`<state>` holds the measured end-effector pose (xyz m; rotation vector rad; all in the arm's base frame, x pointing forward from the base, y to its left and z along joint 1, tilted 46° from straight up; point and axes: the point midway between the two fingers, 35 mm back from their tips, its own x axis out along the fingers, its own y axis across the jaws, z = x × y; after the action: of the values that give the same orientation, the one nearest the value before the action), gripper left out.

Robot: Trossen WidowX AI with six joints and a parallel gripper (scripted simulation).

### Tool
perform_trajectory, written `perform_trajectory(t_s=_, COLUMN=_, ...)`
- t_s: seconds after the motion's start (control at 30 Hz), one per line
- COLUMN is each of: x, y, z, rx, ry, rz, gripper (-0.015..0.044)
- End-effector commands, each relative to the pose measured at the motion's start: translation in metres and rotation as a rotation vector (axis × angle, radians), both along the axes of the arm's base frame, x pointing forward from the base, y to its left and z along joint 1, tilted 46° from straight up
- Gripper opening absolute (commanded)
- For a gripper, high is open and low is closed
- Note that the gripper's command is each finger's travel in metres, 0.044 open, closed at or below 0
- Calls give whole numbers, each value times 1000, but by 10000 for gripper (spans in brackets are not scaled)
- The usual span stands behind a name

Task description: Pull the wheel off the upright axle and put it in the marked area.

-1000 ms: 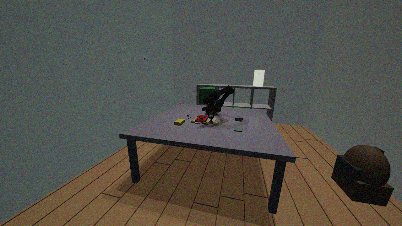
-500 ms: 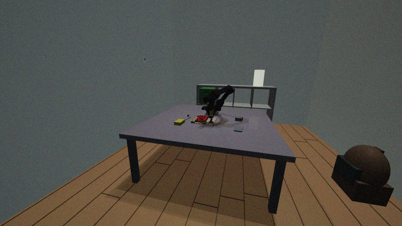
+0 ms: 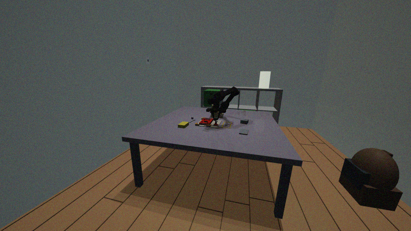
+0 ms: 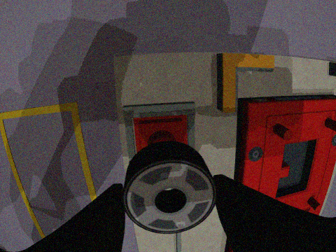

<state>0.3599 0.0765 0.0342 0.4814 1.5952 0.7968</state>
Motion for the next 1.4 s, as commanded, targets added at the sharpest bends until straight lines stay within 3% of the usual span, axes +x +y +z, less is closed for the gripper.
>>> perform_trajectory(t_s=0.0, x=3, y=-4, z=5, rx=-5, ry=-12, rz=3, gripper=0)
perform_trajectory(t_s=0.33, x=5, y=-26, z=26, rx=-6, ry=-12, rz=3, gripper=0)
perform_trajectory(t_s=1.37, x=-69, y=31, z=102, rx=-3, ry=-8, rz=3, gripper=0)
